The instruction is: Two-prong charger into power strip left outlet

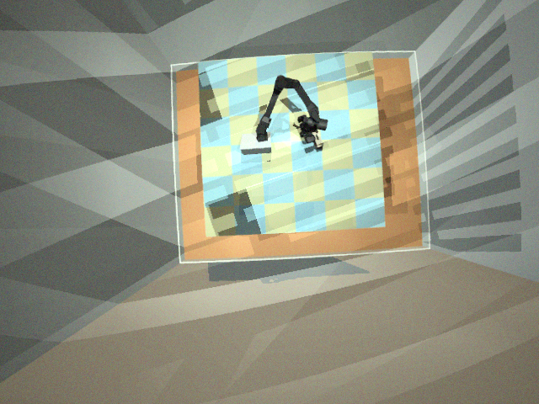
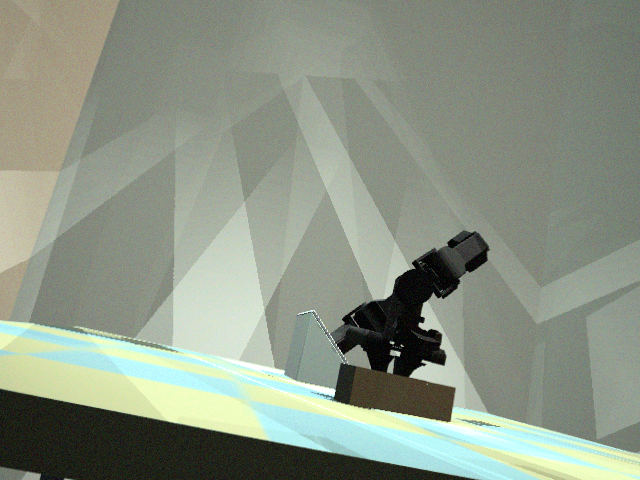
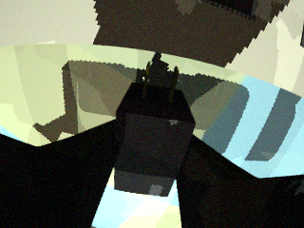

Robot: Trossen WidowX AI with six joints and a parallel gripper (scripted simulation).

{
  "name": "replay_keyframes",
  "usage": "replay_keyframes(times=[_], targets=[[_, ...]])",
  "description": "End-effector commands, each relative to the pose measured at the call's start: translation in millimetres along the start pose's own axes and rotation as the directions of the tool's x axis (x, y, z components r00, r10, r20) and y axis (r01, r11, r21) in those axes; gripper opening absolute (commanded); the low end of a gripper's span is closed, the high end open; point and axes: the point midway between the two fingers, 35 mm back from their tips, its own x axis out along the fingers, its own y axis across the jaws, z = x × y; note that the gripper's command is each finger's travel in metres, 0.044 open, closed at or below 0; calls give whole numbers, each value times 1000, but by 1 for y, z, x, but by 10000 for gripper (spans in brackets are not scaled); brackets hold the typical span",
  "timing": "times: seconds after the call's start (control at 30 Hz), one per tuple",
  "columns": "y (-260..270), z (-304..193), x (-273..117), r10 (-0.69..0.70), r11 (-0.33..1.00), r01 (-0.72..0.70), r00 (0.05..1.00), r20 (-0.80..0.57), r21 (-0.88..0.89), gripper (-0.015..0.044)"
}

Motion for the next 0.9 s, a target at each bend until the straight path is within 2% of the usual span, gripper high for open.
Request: replay_keyframes(times=[0.0,0.87], targets=[[0,2,0,3,1000,-3,1000,3,3,0],[0,5,-1,3,1000,-3,1000,3,3,0]])
